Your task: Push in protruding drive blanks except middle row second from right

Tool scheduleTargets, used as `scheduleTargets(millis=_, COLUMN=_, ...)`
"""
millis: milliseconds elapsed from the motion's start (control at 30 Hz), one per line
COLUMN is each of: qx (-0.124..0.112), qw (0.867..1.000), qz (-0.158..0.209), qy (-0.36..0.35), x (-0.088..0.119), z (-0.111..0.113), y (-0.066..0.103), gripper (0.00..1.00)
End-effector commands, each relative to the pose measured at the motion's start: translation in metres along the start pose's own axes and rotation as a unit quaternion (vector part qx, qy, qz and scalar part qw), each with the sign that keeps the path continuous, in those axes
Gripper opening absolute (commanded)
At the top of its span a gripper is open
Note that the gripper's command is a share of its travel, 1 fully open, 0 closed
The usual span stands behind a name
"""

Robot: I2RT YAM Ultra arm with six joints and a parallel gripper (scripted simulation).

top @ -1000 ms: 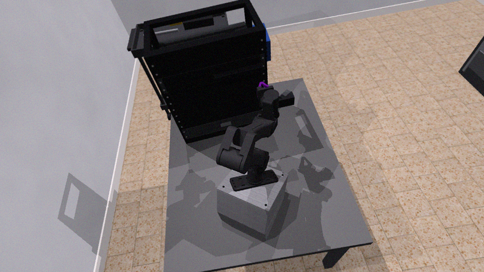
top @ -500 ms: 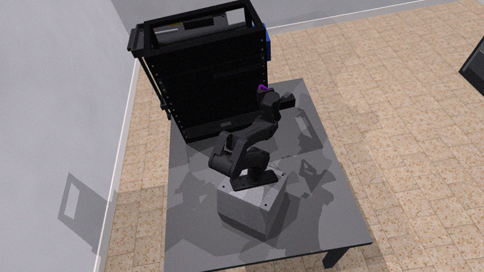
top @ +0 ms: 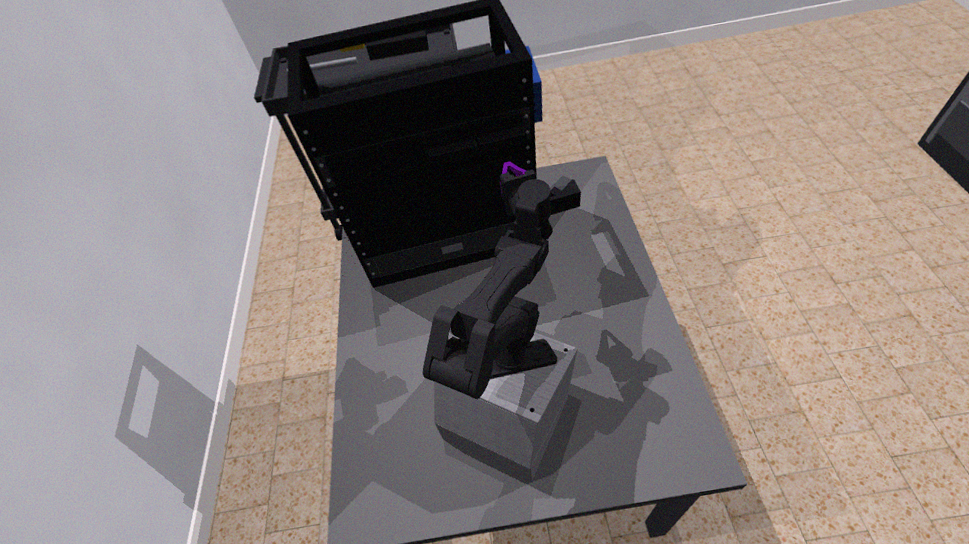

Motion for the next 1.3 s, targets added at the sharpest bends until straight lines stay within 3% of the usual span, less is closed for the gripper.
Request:
scheduleTargets(millis=0, qx=0.009, qw=1.000, qz=-0.016, qy=0.004, x=0.000, z=0.005, y=0.000, gripper=0.00)
scheduleTargets(millis=67, qx=0.024, qw=1.000, qz=-0.017, qy=-0.007, x=-0.004, z=-0.003, y=-0.006, gripper=0.00)
scheduleTargets(millis=233, qx=0.024, qw=1.000, qz=-0.017, qy=-0.007, x=-0.004, z=-0.004, y=-0.013, gripper=0.00)
scheduleTargets(millis=300, qx=0.013, qw=1.000, qz=-0.017, qy=0.000, x=-0.005, z=0.001, y=-0.021, gripper=0.00)
scheduleTargets(millis=533, qx=0.013, qw=1.000, qz=-0.017, qy=-0.001, x=-0.006, z=-0.001, y=-0.055, gripper=0.00)
scheduleTargets(millis=667, qx=0.013, qw=1.000, qz=-0.017, qy=-0.001, x=-0.006, z=-0.001, y=-0.066, gripper=0.00)
scheduleTargets(millis=1267, qx=0.011, qw=1.000, qz=-0.019, qy=0.000, x=-0.007, z=0.000, y=-0.067, gripper=0.00)
Point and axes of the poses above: the point where the finger pads meet when closed, its own y axis back along the fingers, its own z axis across the jaws, x = y × z, the point moved 3 cm from there along y, back along the fingers, and after that the axes turned 5 degrees about -y, right-handed, at the moved point
